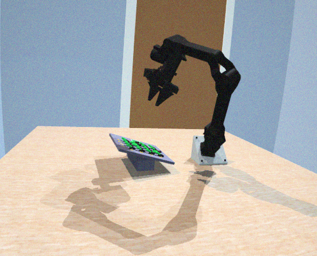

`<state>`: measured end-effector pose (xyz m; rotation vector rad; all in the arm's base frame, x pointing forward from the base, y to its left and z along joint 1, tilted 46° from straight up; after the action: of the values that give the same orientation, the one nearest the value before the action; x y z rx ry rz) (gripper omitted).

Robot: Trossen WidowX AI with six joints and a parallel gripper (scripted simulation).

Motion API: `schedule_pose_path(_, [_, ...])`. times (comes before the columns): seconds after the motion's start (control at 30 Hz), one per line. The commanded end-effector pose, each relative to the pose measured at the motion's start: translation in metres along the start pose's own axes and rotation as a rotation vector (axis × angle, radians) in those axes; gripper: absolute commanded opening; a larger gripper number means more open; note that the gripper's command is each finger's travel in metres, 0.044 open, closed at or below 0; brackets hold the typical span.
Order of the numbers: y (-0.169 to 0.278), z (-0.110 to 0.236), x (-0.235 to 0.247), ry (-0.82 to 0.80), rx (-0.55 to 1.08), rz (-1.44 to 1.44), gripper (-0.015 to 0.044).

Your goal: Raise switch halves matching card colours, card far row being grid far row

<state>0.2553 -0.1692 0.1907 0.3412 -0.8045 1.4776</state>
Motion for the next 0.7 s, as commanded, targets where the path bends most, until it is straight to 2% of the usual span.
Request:
schedule_pose_path(0.0, [-0.001, -0.002, 0.001, -0.001, 0.001, -0.002, 0.0374])
schedule_pose_path(0.3, [-0.049, -0.097, 0.078, -0.09, 0.081, -0.08, 0.0137])
schedule_pose_path(0.47, [-0.051, -0.107, 0.085, -0.099, 0.092, -0.086, 0.0006])
schedule_pose_path(0.57, [-0.051, -0.136, 0.089, -0.097, 0.112, -0.084, 0.0])
schedule_pose_path(0.67, [-0.051, -0.139, 0.089, -0.097, 0.114, -0.084, 0.0])
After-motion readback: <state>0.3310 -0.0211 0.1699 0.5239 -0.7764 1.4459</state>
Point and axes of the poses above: the point midway between the two fingers, 35 mm back from their tips, its own z axis back along the fingers, its own x axis across the jaws, y = z × x, the point moved 6 cm from there along z, back along the fingers, and after that the axes turned 11 degrees about -z, right-handed, at the moved point
